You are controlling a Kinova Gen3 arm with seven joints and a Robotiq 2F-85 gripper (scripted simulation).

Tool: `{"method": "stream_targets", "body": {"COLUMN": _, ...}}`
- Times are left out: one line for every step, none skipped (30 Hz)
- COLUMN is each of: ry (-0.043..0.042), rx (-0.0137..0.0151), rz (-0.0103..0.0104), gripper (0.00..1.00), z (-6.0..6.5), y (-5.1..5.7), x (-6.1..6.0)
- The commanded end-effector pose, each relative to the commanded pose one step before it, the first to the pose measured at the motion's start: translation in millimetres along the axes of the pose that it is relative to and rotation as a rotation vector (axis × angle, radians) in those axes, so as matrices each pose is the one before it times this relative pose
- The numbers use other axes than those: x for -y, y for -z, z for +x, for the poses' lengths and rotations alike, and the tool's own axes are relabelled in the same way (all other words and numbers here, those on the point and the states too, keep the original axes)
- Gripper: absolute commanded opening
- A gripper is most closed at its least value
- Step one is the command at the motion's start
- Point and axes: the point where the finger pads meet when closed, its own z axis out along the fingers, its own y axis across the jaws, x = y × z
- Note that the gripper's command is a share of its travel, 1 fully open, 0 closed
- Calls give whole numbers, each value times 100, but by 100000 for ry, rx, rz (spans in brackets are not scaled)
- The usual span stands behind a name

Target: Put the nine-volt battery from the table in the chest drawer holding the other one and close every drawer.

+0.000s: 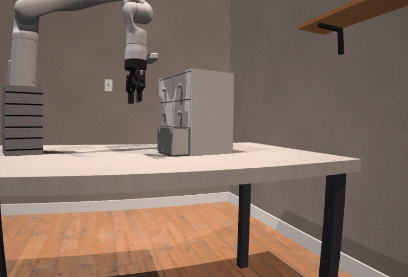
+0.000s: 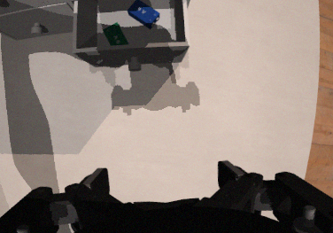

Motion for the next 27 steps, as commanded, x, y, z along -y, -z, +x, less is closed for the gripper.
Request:
{"method": "stream_targets", "body": {"ry": -9, "rx": -153, "rz": -53, "gripper": 100, "z": 50, "y": 64, "x": -25}}
{"method": "stream_targets", "body": {"ry": 0, "rx": 0, "rz": 0, "gripper": 100, "z": 0, "y": 0, "x": 0}}
{"method": "stream_targets", "body": {"ry": 0, "rx": 0, "rz": 0, "gripper": 100, "z": 0, "y": 0, "x": 0}}
{"method": "stream_targets", "body": {"ry": 0, "rx": 0, "rz": 0, "gripper": 100, "z": 0, "y": 0, "x": 0}}
{"method": "stream_targets", "body": {"ry": 0, "rx": 0, "rz": 0, "gripper": 100, "z": 0, "y": 0, "x": 0}}
{"method": "stream_targets", "body": {"ry": 0, "rx": 0, "rz": 0, "gripper": 100, "z": 0, "y": 0, "x": 0}}
{"method": "stream_targets", "body": {"ry": 0, "rx": 0, "rz": 0, "gripper": 100, "z": 0, "y": 0, "x": 0}}
{"method": "stream_targets", "body": {"ry": 0, "rx": 0, "rz": 0, "gripper": 100, "z": 0, "y": 0, "x": 0}}
{"method": "stream_targets", "body": {"ry": 0, "rx": 0, "rz": 0, "gripper": 100, "z": 0, "y": 0, "x": 0}}
{"method": "stream_targets", "body": {"ry": 0, "rx": 0, "rz": 0, "gripper": 100, "z": 0, "y": 0, "x": 0}}
{"method": "stream_targets", "body": {"ry": 0, "rx": 0, "rz": 0, "gripper": 100, "z": 0, "y": 0, "x": 0}}
{"method": "stream_targets", "body": {"ry": 0, "rx": 0, "rz": 0, "gripper": 100, "z": -3, "y": 2, "x": 1}}
{"method": "stream_targets", "body": {"ry": 0, "rx": 0, "rz": 0, "gripper": 100, "z": -21, "y": 11, "x": 7}}
{"method": "stream_targets", "body": {"ry": 0, "rx": 0, "rz": 0, "gripper": 100, "z": 0, "y": 0, "x": 0}}
{"method": "stream_targets", "body": {"ry": 0, "rx": 0, "rz": 0, "gripper": 100, "z": 0, "y": 0, "x": 0}}
{"method": "stream_targets", "body": {"ry": 0, "rx": -1, "rz": -1, "gripper": 100, "z": -52, "y": 27, "x": 17}}
{"method": "stream_targets", "body": {"ry": 0, "rx": -1, "rz": -1, "gripper": 100, "z": -94, "y": 49, "x": 30}}
{"method": "stream_targets", "body": {"ry": 0, "rx": -1, "rz": -1, "gripper": 100, "z": -144, "y": 75, "x": 47}}
{"method": "stream_targets", "body": {"ry": 0, "rx": 0, "rz": 0, "gripper": 100, "z": -199, "y": 103, "x": 66}}
{"method": "stream_targets", "body": {"ry": 1, "rx": 2, "rz": 3, "gripper": 100, "z": -257, "y": 131, "x": 87}}
{"method": "stream_targets", "body": {"ry": -1, "rx": -2, "rz": -3, "gripper": 100, "z": -315, "y": 164, "x": 103}}
{"method": "stream_targets", "body": {"ry": 0, "rx": 1, "rz": 1, "gripper": 100, "z": -372, "y": 191, "x": 124}}
{"method": "stream_targets", "body": {"ry": -1, "rx": -1, "rz": -1, "gripper": 100, "z": -425, "y": 220, "x": 140}}
{"method": "stream_targets", "body": {"ry": 1, "rx": 2, "rz": 3, "gripper": 100, "z": -473, "y": 242, "x": 159}}
{"method": "stream_targets", "body": {"ry": -1, "rx": -2, "rz": -3, "gripper": 100, "z": -515, "y": 267, "x": 169}}
{"method": "stream_targets", "body": {"ry": 0, "rx": 0, "rz": 0, "gripper": 100, "z": -549, "y": 283, "x": 182}}
{"method": "stream_targets", "body": {"ry": 1, "rx": 2, "rz": 3, "gripper": 100, "z": -574, "y": 295, "x": 193}}
